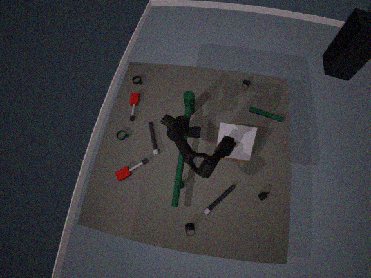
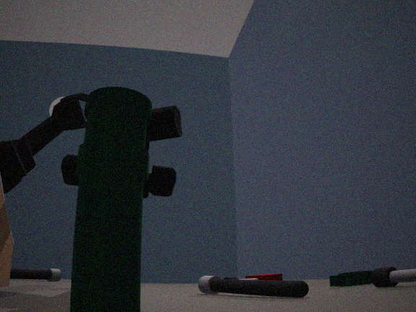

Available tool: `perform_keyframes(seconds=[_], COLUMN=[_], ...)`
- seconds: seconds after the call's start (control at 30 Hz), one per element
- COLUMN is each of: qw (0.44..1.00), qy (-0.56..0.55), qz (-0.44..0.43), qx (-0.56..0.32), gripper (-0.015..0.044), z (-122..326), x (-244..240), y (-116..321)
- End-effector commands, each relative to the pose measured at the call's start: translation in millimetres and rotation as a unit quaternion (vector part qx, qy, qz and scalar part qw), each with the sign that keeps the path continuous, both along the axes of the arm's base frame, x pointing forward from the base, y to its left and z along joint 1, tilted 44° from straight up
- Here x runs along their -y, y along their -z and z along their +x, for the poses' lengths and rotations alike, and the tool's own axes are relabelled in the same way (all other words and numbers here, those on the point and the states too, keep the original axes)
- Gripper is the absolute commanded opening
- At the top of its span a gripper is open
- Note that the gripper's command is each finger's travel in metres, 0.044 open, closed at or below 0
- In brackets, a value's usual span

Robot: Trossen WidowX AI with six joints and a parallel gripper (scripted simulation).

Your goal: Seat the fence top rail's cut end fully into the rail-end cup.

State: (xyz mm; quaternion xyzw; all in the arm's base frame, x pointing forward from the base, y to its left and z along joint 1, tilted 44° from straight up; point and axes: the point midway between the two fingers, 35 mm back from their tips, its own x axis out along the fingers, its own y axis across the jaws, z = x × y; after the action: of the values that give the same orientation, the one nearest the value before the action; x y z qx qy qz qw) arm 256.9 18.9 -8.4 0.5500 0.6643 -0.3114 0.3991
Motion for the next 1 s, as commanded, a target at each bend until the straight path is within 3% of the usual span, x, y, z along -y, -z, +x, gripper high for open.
perform_keyframes(seconds=[0.0, 0.97], qw=[1.000, 1.000], qy=[0.004, 0.004], qz=[-0.006, -0.007], qx=[0.006, 0.006], gripper=[0.0000, 0.0000], z=[4.7, 9.1], x=[8.3, 24.1], y=[-0.1, 13.0])
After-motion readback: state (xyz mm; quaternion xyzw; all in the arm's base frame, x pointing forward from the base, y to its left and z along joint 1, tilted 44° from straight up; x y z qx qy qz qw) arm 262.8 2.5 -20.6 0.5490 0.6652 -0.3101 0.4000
